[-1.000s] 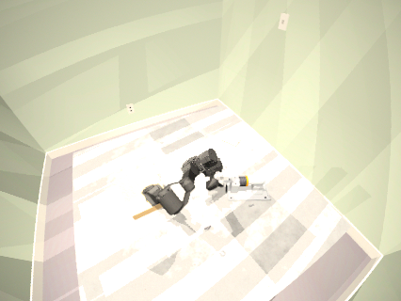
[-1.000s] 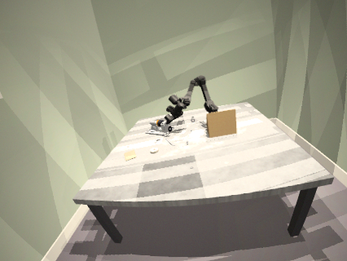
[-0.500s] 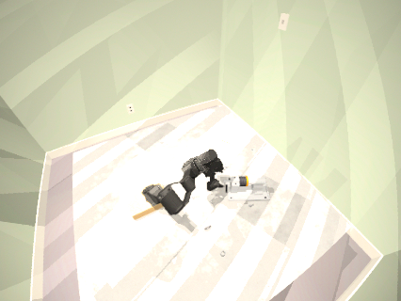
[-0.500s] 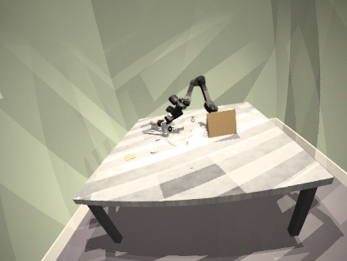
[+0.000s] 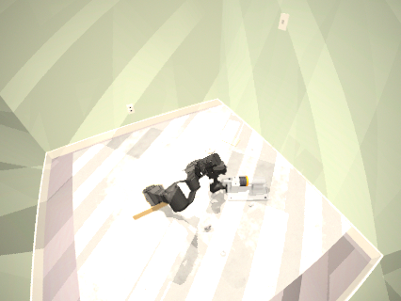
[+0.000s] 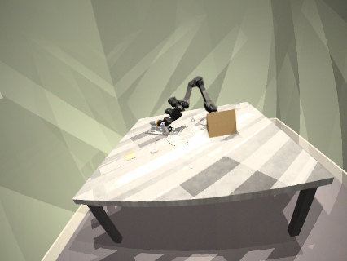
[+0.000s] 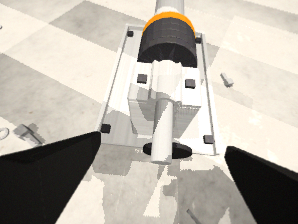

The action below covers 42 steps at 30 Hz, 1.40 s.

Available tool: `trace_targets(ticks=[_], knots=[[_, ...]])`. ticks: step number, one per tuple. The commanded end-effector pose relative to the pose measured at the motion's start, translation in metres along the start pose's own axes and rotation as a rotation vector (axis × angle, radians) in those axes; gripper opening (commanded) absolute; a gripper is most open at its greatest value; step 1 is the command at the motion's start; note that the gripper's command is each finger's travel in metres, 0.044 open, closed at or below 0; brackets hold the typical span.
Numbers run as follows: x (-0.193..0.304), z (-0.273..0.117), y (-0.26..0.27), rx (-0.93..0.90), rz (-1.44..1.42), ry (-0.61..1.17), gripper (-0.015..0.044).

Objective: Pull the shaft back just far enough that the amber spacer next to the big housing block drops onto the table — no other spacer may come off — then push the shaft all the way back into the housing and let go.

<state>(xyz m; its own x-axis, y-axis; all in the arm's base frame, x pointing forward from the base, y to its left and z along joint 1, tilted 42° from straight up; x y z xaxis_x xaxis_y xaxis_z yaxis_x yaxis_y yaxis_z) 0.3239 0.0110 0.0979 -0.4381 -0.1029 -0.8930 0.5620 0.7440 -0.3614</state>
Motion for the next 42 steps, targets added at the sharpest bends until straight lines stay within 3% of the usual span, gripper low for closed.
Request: trace_targets(ticks=[1, 42], knots=[[-0.0016, 0.0071, 0.0005, -0.004, 0.002, -0.004, 0.044], [-0.0016, 0.0153, -0.0002, -0.003, 0.001, -0.006, 0.044]])
Point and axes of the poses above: the point midway between the two fingers, 35 mm back from their tips, its own z axis out along the fingers, its own y axis across the jaws, x = y × z, the point moved 5 cm from there along -z, back along the fingers, and after that the axes turned 14 degrees about z, right-handed, at the moved point
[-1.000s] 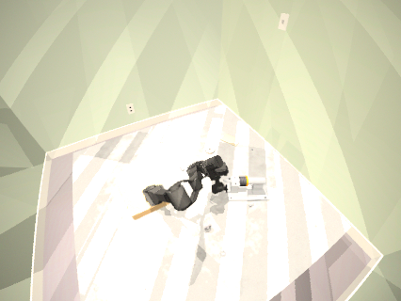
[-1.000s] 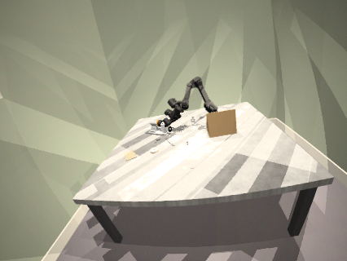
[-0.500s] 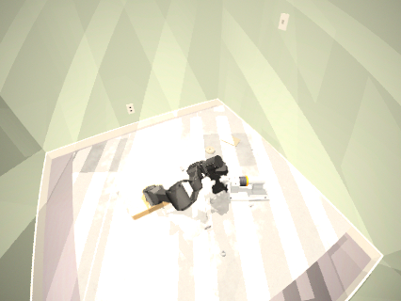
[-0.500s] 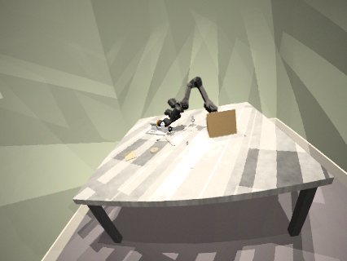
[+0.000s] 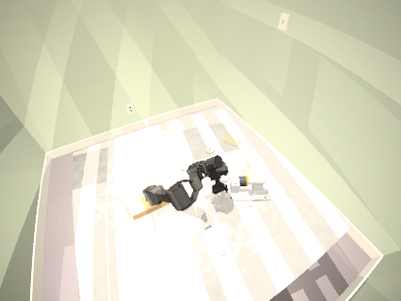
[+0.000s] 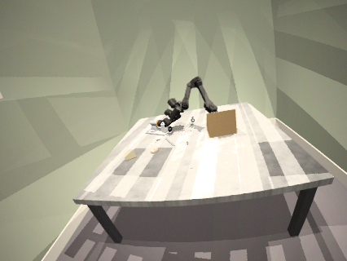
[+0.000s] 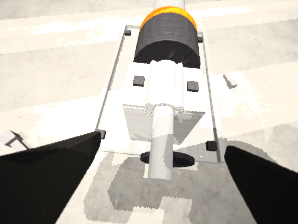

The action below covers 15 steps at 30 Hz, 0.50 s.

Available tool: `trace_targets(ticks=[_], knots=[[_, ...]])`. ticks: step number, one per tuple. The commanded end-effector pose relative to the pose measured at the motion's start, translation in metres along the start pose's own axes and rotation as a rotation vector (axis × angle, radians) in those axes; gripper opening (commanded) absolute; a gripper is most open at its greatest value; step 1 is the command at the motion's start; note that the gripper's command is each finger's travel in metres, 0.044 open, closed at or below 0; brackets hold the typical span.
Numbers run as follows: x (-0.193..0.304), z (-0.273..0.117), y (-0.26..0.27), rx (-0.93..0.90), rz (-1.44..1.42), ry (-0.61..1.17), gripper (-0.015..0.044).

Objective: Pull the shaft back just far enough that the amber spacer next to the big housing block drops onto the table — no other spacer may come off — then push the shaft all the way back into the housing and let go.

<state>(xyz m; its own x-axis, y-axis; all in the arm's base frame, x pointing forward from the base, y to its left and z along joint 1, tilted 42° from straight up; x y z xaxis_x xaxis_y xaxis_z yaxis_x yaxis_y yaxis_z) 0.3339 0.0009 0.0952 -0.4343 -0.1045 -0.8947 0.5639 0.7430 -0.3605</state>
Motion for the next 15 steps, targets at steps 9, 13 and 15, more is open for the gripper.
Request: trace_targets(ticks=[9, 13, 15], knots=[[-0.001, 0.013, 0.001, -0.005, 0.0, -0.002, 0.044], [-0.001, 0.018, 0.001, -0.005, 0.0, -0.003, 0.044], [-0.001, 0.018, 0.001, -0.005, 0.0, -0.003, 0.044]])
Point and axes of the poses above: the point midway between the two fingers, 35 mm back from their tips, its own z axis out along the fingers, its own y axis across the jaws, x = y × z, the point moved 5 cm from there along -z, back along the fingers, and after that the axes turned 14 degrees about z, right-handed, at the moved point
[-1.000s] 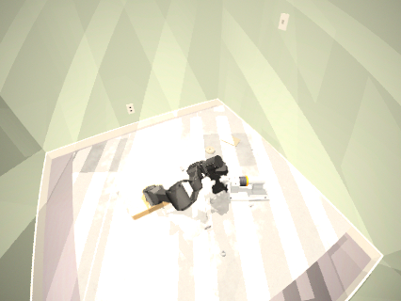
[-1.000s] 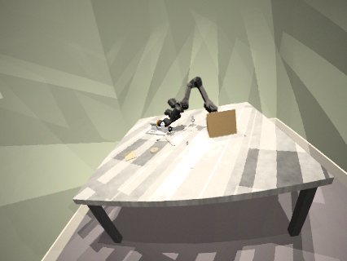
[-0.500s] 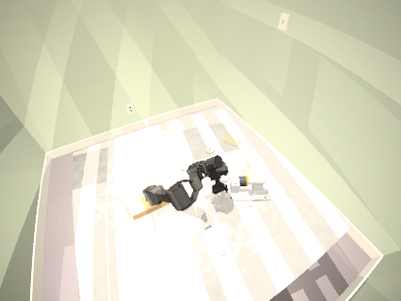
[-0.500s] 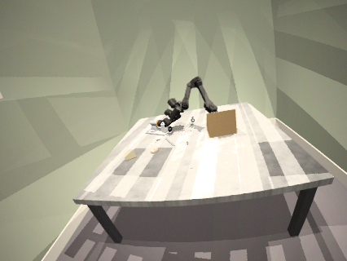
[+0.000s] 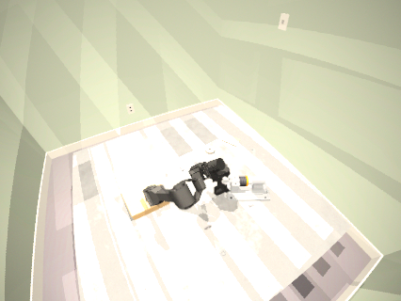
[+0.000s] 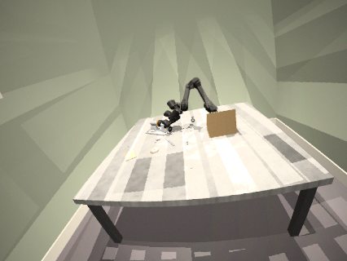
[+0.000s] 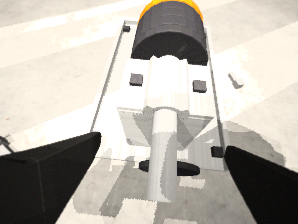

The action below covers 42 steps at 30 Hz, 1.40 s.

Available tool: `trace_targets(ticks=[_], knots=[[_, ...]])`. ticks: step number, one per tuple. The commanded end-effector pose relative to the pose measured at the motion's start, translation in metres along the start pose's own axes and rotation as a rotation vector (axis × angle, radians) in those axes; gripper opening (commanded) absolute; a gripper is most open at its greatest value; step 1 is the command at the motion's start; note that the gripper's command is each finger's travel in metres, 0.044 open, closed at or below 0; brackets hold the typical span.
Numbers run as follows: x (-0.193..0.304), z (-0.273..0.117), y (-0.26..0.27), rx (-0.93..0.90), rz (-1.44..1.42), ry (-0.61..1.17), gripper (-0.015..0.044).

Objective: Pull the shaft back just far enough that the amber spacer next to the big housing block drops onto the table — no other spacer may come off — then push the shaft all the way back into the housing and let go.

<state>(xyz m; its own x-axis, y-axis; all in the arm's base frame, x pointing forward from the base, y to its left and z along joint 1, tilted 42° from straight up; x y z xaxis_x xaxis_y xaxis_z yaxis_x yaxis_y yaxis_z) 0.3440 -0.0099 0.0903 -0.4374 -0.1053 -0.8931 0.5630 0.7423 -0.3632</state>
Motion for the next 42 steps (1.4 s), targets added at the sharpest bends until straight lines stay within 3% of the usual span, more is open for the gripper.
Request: trace_targets(ticks=[1, 20, 35, 42], knots=[[-0.002, 0.0026, 0.0011, -0.005, 0.003, -0.005, 0.044], [-0.0022, 0.0031, 0.003, -0.005, 0.003, -0.005, 0.044], [-0.0011, 0.0029, 0.0013, 0.0, 0.002, -0.002, 0.0046], [-0.0009, 0.0027, 0.0011, -0.003, 0.002, -0.003, 0.0]])
Point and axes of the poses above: the point midway between the two fingers, 35 mm back from their tips, its own z axis out along the fingers, its own y axis across the jaws, x = y × z, the point moved 5 cm from there along -z, back along the fingers, and after that the axes turned 14 degrees about z, right-handed, at the moved point
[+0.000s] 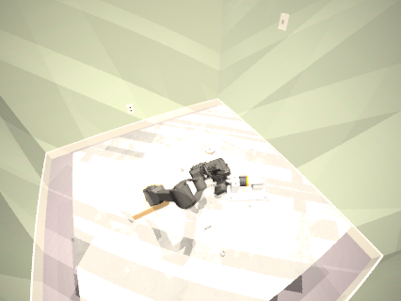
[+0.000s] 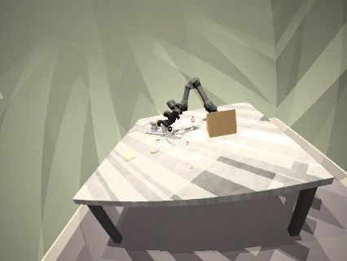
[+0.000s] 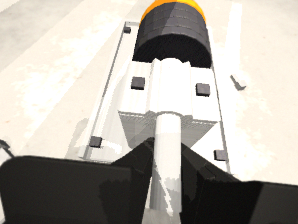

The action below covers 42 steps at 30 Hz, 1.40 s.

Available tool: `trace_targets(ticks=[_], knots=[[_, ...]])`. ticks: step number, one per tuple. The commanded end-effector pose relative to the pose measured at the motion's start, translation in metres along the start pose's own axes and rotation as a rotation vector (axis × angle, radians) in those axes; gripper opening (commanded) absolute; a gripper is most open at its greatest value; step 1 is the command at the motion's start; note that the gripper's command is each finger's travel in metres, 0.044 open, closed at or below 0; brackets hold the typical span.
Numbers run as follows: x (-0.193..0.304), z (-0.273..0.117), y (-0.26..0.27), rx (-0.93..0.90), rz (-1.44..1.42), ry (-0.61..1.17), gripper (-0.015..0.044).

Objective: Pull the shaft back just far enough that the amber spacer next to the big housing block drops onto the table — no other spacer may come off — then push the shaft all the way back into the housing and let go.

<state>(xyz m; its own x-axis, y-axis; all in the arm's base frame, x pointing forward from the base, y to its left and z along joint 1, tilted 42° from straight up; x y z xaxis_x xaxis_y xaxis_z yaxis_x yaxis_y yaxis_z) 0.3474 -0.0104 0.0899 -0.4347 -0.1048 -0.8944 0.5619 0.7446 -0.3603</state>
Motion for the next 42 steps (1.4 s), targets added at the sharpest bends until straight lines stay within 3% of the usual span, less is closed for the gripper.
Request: trace_targets(ticks=[1, 42], knots=[[0.001, -0.001, -0.001, -0.002, 0.0, -0.003, 0.0], [0.011, -0.011, -0.003, -0.002, 0.0, -0.002, 0.0]])
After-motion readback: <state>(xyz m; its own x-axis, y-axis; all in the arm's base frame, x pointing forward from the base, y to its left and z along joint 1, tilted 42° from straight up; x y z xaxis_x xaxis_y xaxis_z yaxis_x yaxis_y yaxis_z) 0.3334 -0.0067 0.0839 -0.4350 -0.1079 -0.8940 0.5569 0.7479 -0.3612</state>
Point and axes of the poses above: the point midway between the two fingers, 35 mm back from their tips, its own z axis out along the fingers, its own y axis across the jaws, x = y × z, the point moved 5 cm from there along -z, back along the fingers, and after that the axes turned 14 degrees about z, right-handed, at the moved point
